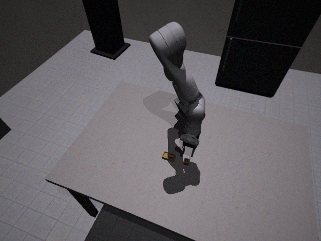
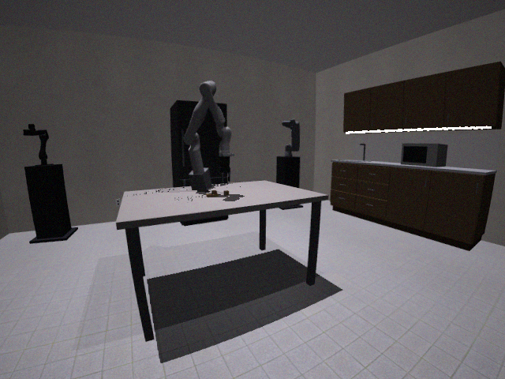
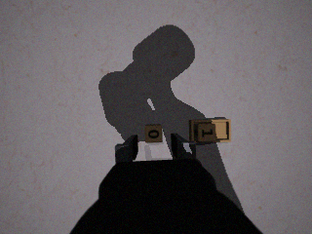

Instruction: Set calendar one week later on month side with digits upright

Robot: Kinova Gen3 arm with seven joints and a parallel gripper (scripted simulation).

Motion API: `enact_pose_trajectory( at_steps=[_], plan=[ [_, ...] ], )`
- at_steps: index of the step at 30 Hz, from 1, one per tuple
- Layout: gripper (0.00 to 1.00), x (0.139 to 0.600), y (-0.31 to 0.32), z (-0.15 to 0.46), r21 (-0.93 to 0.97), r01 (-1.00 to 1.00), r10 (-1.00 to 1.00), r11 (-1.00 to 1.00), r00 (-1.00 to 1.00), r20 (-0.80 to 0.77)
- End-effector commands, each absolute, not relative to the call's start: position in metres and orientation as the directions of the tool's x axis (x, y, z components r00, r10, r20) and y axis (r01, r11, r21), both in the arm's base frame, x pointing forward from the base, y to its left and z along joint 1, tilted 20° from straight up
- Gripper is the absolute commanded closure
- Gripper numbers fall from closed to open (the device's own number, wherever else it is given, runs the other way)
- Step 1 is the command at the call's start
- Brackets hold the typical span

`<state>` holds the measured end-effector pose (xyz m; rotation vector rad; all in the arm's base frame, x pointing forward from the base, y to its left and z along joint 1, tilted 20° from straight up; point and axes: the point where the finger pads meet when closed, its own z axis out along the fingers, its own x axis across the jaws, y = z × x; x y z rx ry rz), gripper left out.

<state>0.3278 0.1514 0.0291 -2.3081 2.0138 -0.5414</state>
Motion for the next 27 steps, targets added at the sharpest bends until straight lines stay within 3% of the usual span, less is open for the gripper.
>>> enact_pose_trajectory(
  at_steps=[1,5,6,27],
  plan=[
    [0.13,0.3293,0.1532,0.0331,-0.255,-0.954,-0.968,-0.159,0.099,0.232],
    [0.13,0.3292,0.1533,0.0335,-0.255,-0.954,-0.968,-0.159,0.099,0.232],
    [0.0,0.3292,0.1533,0.0335,-0.255,-0.954,-0.968,-0.159,0.099,0.232],
    [0.0,0.3294,0.1525,0.0337,-0.255,-0.954,-0.968,-0.159,0.099,0.232]
  ],
)
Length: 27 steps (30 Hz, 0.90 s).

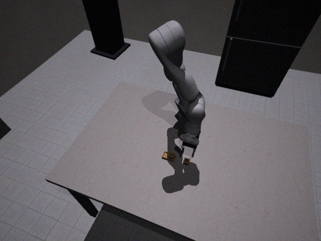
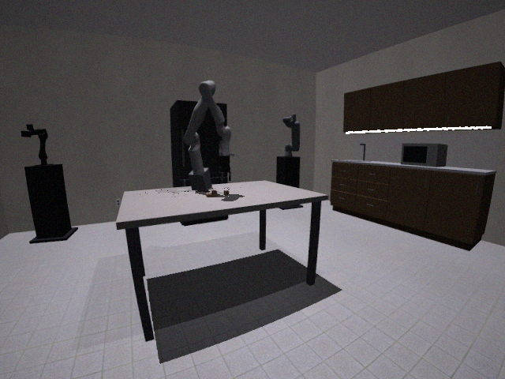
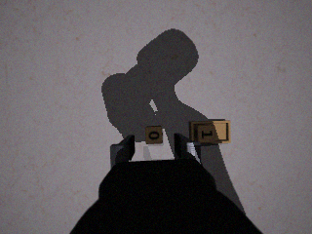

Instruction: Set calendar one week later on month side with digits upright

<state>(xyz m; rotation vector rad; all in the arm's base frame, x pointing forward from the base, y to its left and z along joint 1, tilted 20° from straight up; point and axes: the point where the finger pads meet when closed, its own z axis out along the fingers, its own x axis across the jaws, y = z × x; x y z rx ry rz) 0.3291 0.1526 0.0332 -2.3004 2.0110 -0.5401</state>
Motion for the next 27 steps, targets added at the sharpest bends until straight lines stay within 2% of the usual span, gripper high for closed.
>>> enact_pose_trajectory(
  at_steps=[1,9,10,11,27],
  plan=[
    [0.0,0.329,0.153,0.034,-0.255,-0.954,-0.968,-0.159,0.099,0.232],
    [0.0,0.337,0.066,0.054,-0.257,-0.955,-0.969,-0.15,0.09,0.231],
    [0.0,0.337,0.065,0.055,-0.257,-0.955,-0.969,-0.15,0.09,0.231],
    [0.13,0.337,0.065,0.055,-0.257,-0.955,-0.969,-0.15,0.09,0.231],
    [0.13,0.337,0.065,0.055,-0.257,-0.955,-0.969,-0.15,0.09,0.231]
  ],
)
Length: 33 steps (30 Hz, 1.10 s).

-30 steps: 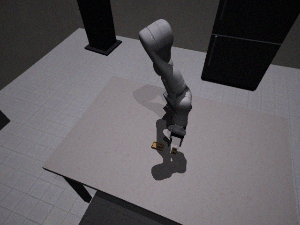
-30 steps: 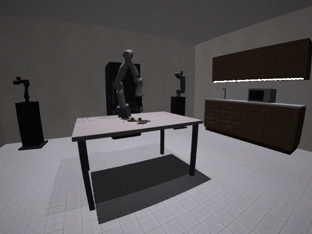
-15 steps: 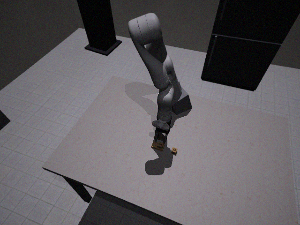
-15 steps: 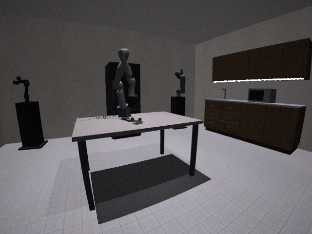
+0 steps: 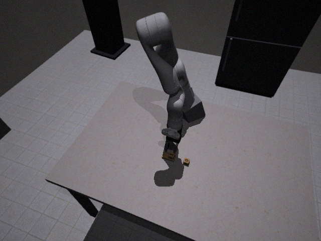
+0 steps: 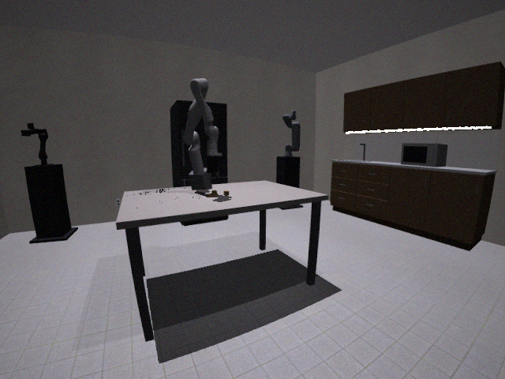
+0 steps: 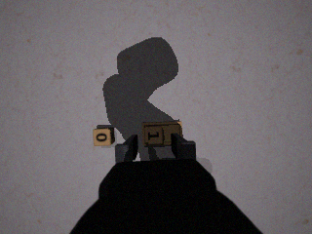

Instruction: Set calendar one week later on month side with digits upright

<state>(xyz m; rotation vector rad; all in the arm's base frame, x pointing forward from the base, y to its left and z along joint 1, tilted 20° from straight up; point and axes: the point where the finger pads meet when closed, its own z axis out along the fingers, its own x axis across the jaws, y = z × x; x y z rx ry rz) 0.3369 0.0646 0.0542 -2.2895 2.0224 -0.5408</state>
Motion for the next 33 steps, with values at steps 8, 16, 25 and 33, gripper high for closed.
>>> enact_pose_trajectory(
  at_steps=[8,16,25,33],
  plan=[
    [0.13,0.3371,0.0649,0.0546,-0.257,-0.955,-0.969,-0.15,0.09,0.231],
    [0.13,0.3371,0.0649,0.0546,-0.257,-0.955,-0.969,-0.15,0.09,0.231],
    [0.13,0.3373,0.0648,0.0543,-0.257,-0.955,-0.969,-0.15,0.09,0.231],
    [0.13,0.3382,0.0642,0.0513,-0.258,-0.955,-0.969,-0.15,0.09,0.23]
  ],
)
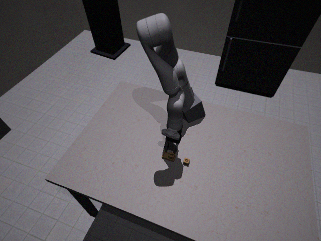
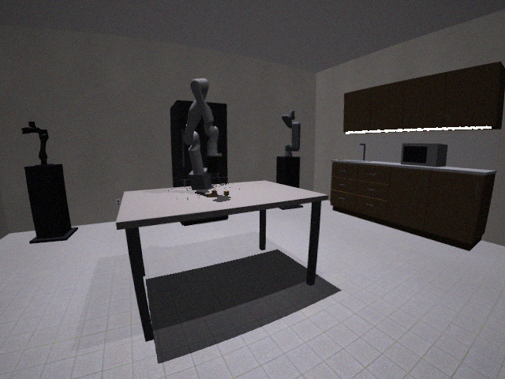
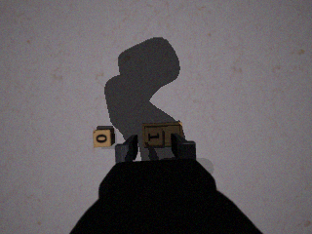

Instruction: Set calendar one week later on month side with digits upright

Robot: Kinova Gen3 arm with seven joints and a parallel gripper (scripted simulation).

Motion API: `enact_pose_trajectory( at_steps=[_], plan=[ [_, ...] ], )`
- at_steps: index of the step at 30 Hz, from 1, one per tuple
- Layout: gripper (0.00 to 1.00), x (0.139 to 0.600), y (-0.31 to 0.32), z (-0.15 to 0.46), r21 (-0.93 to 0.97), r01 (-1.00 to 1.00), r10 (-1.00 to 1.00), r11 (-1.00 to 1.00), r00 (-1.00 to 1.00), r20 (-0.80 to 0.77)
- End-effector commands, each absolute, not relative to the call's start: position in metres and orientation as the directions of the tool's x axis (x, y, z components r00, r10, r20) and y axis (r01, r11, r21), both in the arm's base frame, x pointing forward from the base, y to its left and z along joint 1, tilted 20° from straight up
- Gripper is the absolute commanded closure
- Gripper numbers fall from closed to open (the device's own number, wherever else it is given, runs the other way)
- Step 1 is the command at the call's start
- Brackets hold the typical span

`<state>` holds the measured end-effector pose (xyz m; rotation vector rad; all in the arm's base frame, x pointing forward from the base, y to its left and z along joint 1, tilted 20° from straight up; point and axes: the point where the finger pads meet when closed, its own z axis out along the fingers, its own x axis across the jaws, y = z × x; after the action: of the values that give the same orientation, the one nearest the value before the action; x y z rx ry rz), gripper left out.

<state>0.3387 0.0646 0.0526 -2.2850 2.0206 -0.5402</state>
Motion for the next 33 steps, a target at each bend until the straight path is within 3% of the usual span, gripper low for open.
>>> enact_pose_trajectory(
  at_steps=[1,33],
  plan=[
    [0.13,0.338,0.064,0.051,-0.257,-0.955,-0.969,-0.149,0.09,0.23],
    [0.13,0.348,0.058,0.02,-0.257,-0.955,-0.969,-0.15,0.09,0.23]
  ],
)
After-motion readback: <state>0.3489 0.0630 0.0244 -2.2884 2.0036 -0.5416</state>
